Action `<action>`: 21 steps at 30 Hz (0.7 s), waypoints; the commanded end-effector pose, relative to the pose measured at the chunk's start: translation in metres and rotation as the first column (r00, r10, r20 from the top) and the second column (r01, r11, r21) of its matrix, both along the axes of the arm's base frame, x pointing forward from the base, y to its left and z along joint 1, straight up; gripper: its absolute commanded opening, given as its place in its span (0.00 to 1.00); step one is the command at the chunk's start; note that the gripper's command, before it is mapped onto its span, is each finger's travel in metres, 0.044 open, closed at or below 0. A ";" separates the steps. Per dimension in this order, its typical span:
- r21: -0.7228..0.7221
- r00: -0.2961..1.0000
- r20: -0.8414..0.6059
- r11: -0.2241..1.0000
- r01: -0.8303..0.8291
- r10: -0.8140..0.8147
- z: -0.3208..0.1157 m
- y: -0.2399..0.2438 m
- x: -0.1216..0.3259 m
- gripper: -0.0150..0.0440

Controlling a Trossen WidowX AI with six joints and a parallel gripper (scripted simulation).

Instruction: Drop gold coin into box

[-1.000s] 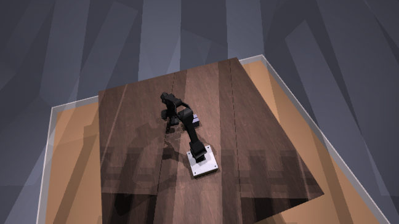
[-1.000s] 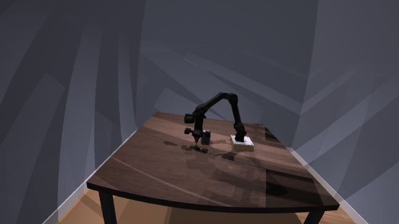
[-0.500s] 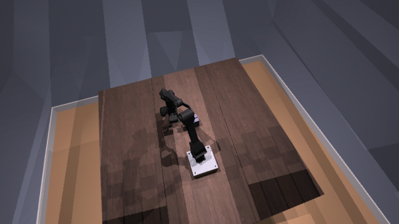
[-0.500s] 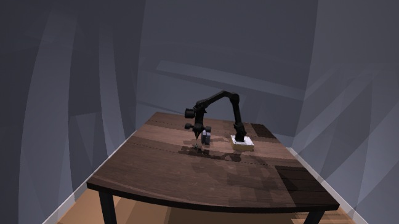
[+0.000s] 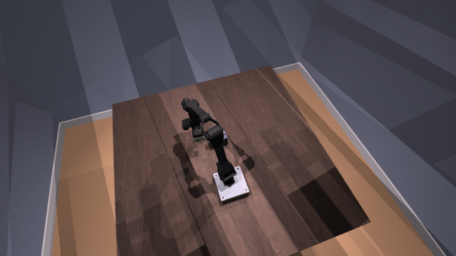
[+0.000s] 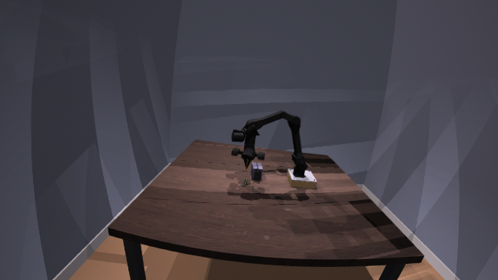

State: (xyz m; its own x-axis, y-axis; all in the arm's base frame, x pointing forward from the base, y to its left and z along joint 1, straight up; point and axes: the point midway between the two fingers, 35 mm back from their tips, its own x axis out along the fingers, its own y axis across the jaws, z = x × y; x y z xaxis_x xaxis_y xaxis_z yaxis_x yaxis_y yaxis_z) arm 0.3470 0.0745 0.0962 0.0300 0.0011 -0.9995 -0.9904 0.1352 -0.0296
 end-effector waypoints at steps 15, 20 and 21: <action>-0.002 0.984 0.001 0.984 -0.177 0.177 0.004 -0.014 -0.012 0.25; -0.003 0.984 0.000 0.984 -0.177 0.177 0.004 -0.026 -0.016 0.25; -0.003 0.984 0.000 0.984 -0.177 0.177 0.004 -0.028 -0.017 0.25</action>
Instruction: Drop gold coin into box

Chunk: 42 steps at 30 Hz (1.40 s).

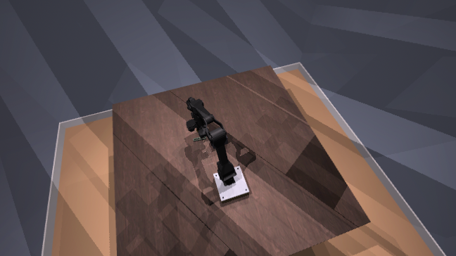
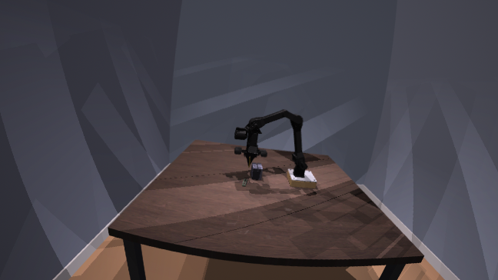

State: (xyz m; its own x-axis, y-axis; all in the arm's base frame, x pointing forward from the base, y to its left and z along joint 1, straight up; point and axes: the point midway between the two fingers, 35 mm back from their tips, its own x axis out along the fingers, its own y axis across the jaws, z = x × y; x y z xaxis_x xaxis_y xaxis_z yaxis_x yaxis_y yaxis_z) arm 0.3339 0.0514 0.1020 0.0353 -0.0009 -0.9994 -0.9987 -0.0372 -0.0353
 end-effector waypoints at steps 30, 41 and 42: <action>-0.002 1.000 -0.009 1.000 -0.003 0.003 -0.003 -0.072 -0.044 0.25; -0.004 1.000 -0.010 1.000 -0.003 0.002 -0.005 -0.089 -0.059 0.25; -0.005 1.000 -0.009 1.000 -0.001 0.001 -0.004 -0.089 -0.058 0.26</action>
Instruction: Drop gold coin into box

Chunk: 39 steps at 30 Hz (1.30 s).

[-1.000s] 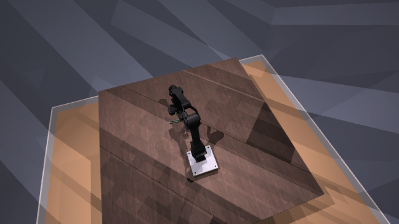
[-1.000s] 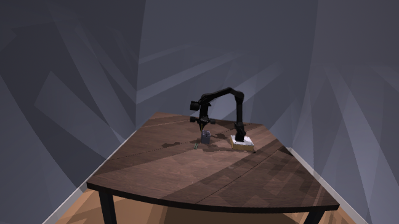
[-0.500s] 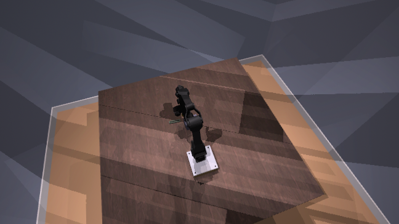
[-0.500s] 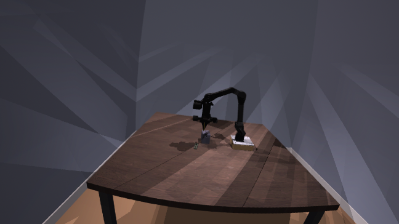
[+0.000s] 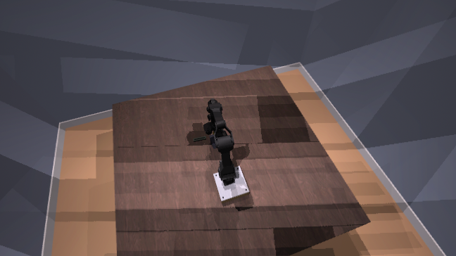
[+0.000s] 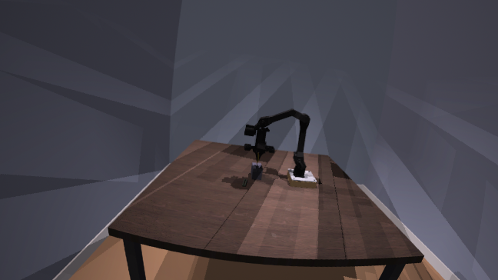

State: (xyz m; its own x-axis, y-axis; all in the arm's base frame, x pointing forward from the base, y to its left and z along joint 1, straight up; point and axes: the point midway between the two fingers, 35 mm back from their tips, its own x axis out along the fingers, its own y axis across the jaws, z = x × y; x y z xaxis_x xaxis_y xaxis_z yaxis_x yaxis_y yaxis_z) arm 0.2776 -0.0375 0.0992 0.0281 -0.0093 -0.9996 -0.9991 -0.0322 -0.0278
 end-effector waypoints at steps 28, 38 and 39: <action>-0.001 1.000 0.000 1.000 -0.015 0.015 -0.004 0.000 -0.003 0.25; 0.000 1.000 0.003 1.000 -0.009 0.009 -0.002 0.000 -0.002 0.25; 0.000 1.000 0.003 1.000 -0.009 0.009 -0.002 0.000 -0.002 0.25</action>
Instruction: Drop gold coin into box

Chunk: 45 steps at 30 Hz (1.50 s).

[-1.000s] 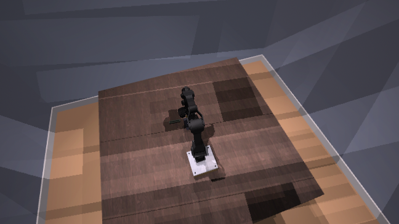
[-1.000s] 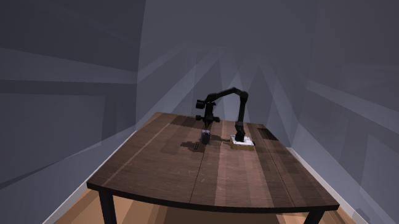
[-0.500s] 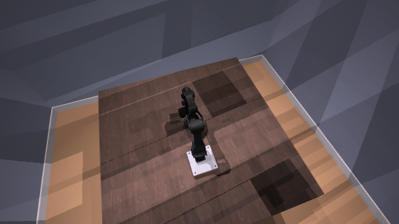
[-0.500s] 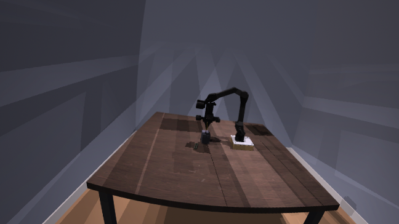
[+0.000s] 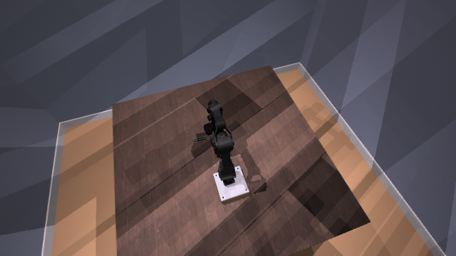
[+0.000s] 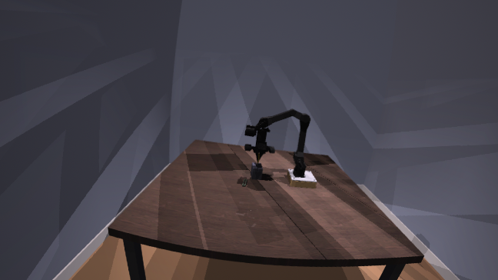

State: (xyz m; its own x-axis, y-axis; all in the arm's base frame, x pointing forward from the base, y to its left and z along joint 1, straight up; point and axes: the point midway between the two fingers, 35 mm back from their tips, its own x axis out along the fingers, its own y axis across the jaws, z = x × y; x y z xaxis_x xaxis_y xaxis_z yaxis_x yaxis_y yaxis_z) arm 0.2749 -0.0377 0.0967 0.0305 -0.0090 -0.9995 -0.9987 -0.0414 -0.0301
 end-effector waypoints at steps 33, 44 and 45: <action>0.000 1.000 0.000 1.000 0.006 -0.006 -0.013 0.000 -0.001 0.25; 0.000 1.000 0.000 1.000 0.004 -0.004 -0.017 0.000 -0.002 0.25; 0.000 1.000 0.000 1.000 0.004 -0.004 -0.018 0.000 -0.002 0.25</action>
State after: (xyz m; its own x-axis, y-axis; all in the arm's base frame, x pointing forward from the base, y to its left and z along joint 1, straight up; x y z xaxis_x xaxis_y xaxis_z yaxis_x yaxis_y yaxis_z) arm 0.2745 -0.0378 0.0819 0.0354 -0.0097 -0.9993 -0.9986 -0.0394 -0.0350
